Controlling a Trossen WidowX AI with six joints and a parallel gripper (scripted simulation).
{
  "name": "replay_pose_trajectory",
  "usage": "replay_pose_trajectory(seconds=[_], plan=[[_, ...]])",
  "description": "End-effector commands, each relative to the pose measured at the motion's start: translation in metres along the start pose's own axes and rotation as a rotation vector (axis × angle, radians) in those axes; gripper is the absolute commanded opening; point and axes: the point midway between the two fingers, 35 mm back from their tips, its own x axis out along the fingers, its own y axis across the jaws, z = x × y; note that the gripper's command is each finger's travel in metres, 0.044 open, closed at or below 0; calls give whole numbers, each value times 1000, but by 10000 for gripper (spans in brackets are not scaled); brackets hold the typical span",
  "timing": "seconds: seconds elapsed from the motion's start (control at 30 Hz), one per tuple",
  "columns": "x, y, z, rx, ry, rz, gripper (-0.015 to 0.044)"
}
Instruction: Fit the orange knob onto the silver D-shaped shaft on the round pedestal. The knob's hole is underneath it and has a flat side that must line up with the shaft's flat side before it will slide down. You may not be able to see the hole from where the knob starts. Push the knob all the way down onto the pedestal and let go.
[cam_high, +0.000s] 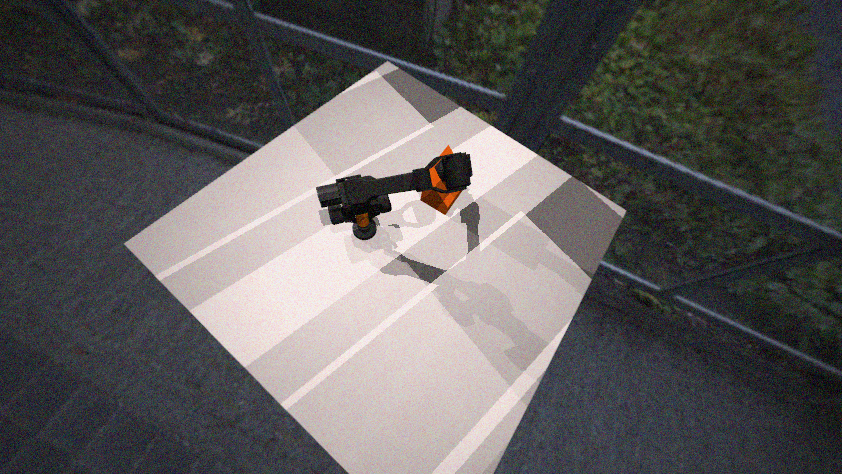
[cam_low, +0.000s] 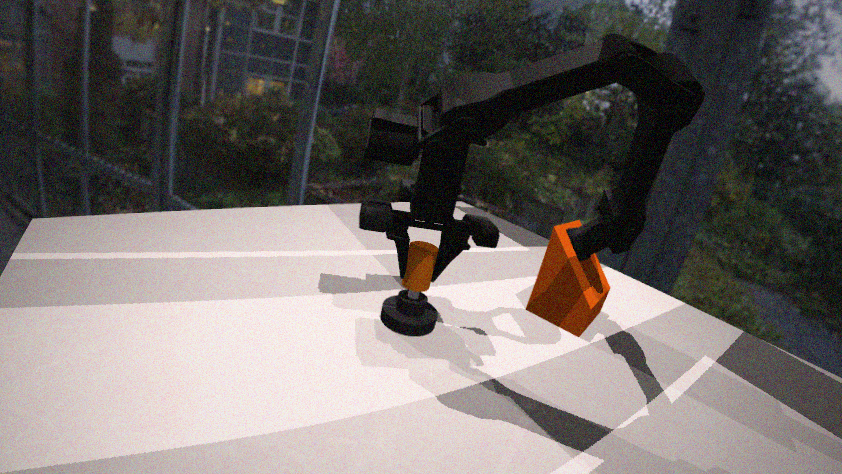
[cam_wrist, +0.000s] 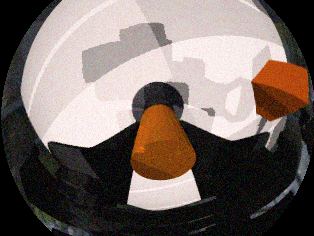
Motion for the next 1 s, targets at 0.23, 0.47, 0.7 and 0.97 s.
replay_pose_trajectory(seconds=[0.23,0.47,0.7,0.97], plan=[[-2,0,-1,5,2,3,0],[2,-1,0,5,2,3,0],[3,-1,1,5,2,3,0],[-3,0,3,30,1,3,0]])
